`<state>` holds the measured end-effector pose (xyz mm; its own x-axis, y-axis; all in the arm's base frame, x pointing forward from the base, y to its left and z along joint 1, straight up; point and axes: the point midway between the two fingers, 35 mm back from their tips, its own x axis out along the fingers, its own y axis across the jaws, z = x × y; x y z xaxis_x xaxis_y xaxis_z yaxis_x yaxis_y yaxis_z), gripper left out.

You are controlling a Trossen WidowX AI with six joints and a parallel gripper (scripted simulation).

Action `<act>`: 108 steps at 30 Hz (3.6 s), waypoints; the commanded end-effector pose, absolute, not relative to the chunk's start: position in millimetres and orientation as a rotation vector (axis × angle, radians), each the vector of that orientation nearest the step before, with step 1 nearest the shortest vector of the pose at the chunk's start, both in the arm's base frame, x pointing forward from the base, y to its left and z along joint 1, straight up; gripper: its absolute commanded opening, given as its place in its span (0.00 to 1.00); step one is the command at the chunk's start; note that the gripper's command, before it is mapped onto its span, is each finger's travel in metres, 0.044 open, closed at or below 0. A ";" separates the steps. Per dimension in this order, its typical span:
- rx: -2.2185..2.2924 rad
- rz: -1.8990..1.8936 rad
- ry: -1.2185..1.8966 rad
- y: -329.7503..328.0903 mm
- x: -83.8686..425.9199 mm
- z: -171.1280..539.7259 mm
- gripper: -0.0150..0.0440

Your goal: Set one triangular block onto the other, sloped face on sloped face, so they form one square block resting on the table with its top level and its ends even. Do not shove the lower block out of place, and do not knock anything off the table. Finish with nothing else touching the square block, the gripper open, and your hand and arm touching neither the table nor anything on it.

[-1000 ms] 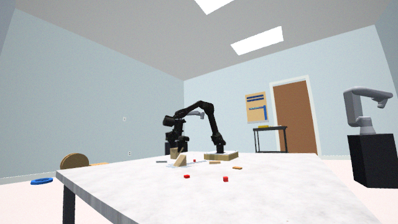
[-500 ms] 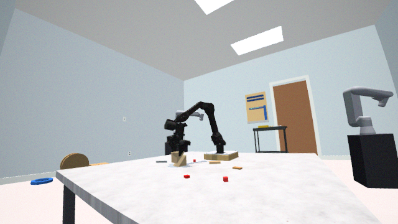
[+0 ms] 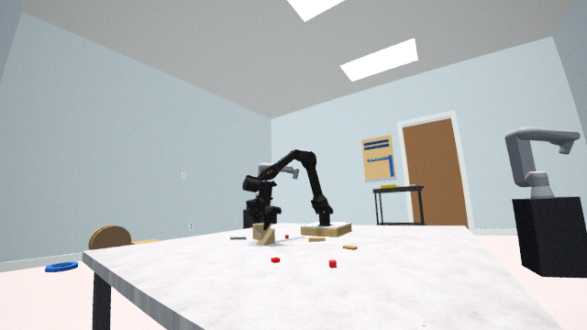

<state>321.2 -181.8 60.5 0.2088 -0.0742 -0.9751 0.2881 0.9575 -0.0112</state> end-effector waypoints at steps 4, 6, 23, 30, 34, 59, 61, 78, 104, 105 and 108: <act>0.178 -0.260 1.338 -182.7 321.1 61.0 0.25; 0.178 -0.260 1.338 -182.7 321.1 61.0 0.25; 0.177 -0.260 1.339 -182.1 318.2 52.6 0.25; 0.176 -0.260 1.339 -181.4 316.8 48.3 0.25; 0.176 -0.260 1.340 -181.0 316.0 45.8 0.25; 0.173 -0.260 1.342 -180.3 313.7 38.4 0.25; 0.172 -0.259 1.343 -180.4 313.6 38.0 0.25; 0.171 -0.259 1.343 -180.2 313.1 36.6 0.25; 0.177 -0.257 1.340 -179.3 313.5 36.7 0.74; 0.177 -0.257 1.340 -179.3 313.5 36.7 0.79; 0.177 -0.257 1.340 -179.3 313.5 36.7 0.92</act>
<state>313.5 -179.2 36.8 0.2074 -0.0820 -0.9748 0.2842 0.9586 -0.0202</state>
